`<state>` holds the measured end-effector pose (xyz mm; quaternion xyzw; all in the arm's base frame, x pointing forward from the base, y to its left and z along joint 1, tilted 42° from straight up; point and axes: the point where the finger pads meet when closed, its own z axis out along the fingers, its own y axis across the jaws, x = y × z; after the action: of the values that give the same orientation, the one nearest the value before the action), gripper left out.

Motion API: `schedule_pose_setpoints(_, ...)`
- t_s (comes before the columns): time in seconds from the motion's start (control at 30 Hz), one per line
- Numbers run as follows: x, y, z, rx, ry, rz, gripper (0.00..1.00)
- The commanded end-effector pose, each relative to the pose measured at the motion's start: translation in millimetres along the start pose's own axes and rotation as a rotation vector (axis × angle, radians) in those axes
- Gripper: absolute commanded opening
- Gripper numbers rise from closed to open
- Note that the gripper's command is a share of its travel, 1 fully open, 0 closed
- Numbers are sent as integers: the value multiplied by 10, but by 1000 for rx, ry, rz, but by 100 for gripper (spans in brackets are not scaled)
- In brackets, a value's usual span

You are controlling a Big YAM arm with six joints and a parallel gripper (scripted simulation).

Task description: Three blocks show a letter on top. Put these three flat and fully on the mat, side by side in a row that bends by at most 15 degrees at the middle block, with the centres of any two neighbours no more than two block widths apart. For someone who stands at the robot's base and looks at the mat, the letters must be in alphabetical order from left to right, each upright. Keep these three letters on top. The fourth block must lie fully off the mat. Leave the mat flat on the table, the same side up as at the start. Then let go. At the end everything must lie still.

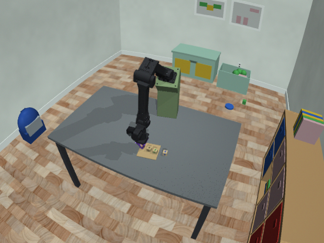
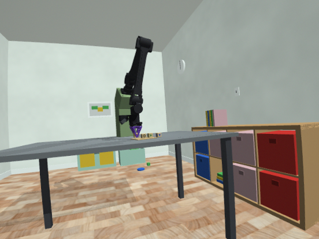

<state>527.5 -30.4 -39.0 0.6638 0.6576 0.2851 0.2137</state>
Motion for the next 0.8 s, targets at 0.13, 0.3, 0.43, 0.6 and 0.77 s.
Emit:
schedule_pose_setpoints(0.13, 1, 71, 50, -15, -3, 7, 26)
schedule_pose_setpoints(0.3, 3, 65, 41, -15, -3, 7, 26)
schedule_pose_setpoints(0.43, 3, 65, 41, -15, -3, 7, 26)
schedule_pose_setpoints(0.6, 3, 65, 41, -15, -3, 7, 26)
schedule_pose_setpoints(0.77, 3, 65, 41, -15, -3, 7, 26)
